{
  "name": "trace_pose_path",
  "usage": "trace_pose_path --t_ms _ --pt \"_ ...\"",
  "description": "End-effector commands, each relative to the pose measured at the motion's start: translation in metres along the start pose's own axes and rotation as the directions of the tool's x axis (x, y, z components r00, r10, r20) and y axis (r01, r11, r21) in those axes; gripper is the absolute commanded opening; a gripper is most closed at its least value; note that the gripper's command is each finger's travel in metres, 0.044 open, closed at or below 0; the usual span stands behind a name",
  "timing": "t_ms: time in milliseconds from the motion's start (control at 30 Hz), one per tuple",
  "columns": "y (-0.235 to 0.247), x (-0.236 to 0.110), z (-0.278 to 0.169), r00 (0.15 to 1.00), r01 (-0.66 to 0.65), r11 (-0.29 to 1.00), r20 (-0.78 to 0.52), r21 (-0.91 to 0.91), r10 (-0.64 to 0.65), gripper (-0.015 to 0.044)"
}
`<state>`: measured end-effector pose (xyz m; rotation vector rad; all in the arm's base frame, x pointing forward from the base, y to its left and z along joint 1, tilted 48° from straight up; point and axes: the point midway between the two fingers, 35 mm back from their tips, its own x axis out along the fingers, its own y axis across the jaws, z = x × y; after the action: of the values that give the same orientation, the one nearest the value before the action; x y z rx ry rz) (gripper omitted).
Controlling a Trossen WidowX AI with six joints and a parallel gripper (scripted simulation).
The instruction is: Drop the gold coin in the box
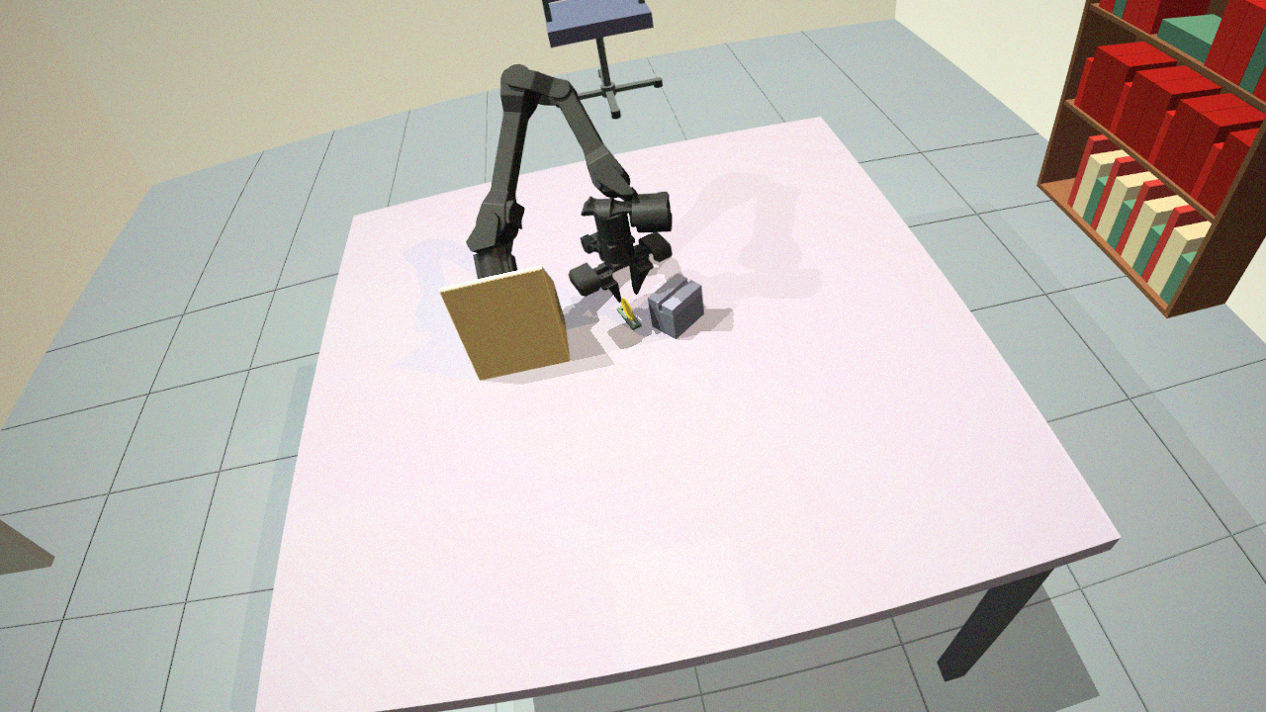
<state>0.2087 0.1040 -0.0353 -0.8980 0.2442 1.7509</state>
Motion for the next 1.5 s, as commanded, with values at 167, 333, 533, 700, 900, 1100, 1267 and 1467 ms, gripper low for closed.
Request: trace_pose_path --t_ms 167,333,533,700,900,1100,1267,1467 --pt "0.002 0.016 0.001 1.000 -0.004 1.000 0.008 0.010 0.004 0.0161" --pt "0.002 0.024 0.001 1.000 -0.004 1.000 0.009 0.010 0.003 0.0161" --pt "0.003 0.034 0.002 1.000 -0.003 1.000 0.010 0.010 0.003 0.0161" --pt "0.003 0.042 0.003 1.000 -0.003 1.000 0.012 0.010 0.003 0.0161" --pt "0.004 0.047 0.004 1.000 -0.003 1.000 0.014 0.010 0.002 0.0134" --pt "0.004 0.047 0.004 1.000 -0.003 1.000 0.014 0.010 0.002 0.0000" --pt "0.004 0.047 0.004 1.000 -0.003 1.000 0.014 0.010 0.002 0.0000" --pt "0.004 0.046 0.004 1.000 -0.003 1.000 0.013 0.010 0.003 0.0000"
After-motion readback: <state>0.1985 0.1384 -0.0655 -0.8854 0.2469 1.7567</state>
